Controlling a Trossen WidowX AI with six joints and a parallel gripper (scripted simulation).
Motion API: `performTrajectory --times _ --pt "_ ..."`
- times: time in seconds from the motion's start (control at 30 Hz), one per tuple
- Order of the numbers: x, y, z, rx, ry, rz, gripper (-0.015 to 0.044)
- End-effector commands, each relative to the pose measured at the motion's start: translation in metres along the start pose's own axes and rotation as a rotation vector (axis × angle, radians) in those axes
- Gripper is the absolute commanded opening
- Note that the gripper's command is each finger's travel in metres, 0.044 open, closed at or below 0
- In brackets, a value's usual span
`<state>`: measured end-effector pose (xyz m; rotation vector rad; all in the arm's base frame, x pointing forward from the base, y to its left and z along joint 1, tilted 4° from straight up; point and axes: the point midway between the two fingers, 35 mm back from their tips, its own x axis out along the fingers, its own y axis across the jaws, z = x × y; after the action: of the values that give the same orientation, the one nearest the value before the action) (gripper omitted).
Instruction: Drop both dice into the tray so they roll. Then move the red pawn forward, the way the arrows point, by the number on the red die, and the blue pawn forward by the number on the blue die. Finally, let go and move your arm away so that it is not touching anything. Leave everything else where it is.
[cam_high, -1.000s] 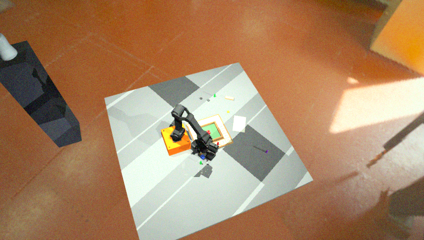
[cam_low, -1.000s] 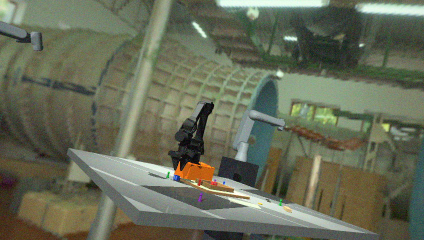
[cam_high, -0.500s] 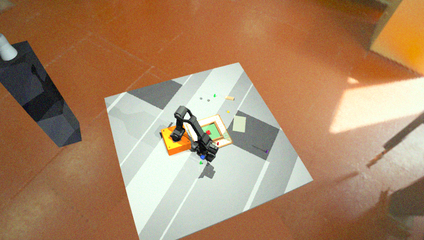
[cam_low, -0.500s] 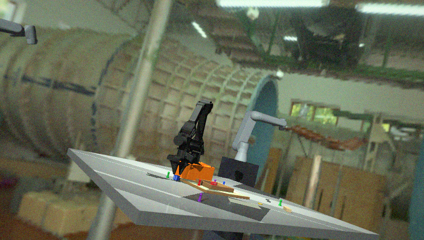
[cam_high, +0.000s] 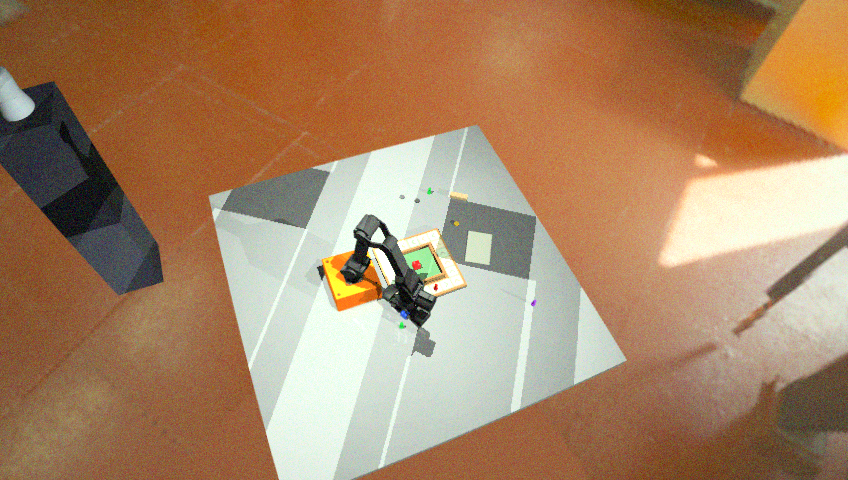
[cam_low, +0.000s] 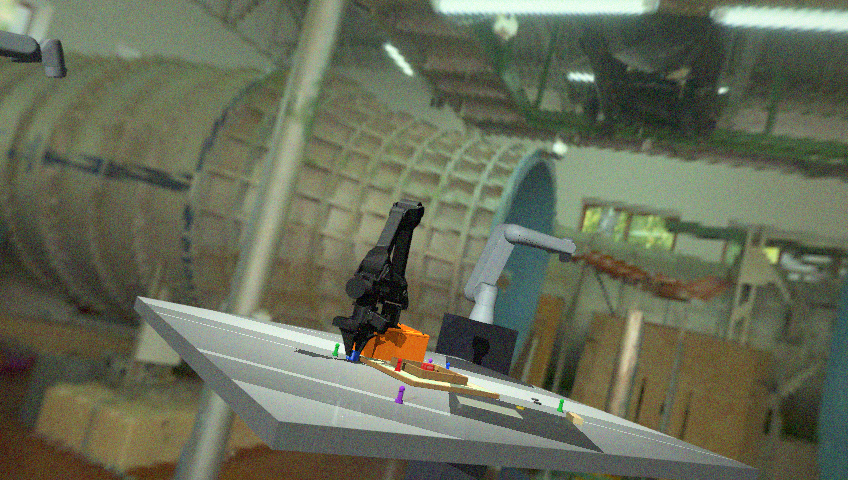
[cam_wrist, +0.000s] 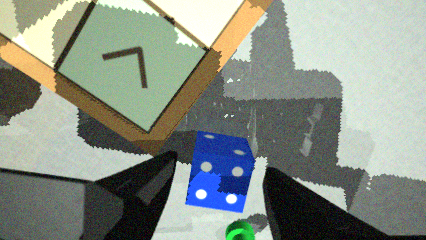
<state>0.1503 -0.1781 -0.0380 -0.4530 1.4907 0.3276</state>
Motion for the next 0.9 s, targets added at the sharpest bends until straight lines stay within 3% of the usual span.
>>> performTrajectory --times 0.0,0.23,0.33,0.63,0.87 --pt "0.002 0.002 0.000 -0.002 -0.003 0.004 0.0118" --pt "0.002 0.002 0.000 -0.002 -0.003 0.004 0.0071" --pt "0.001 -0.001 0.000 0.009 -0.004 -0.007 0.0000" --pt "-0.021 -0.014 0.001 0.045 -0.007 -0.043 0.0000" --pt "-0.062 -0.013 0.003 0.025 -0.006 -0.024 0.0000"
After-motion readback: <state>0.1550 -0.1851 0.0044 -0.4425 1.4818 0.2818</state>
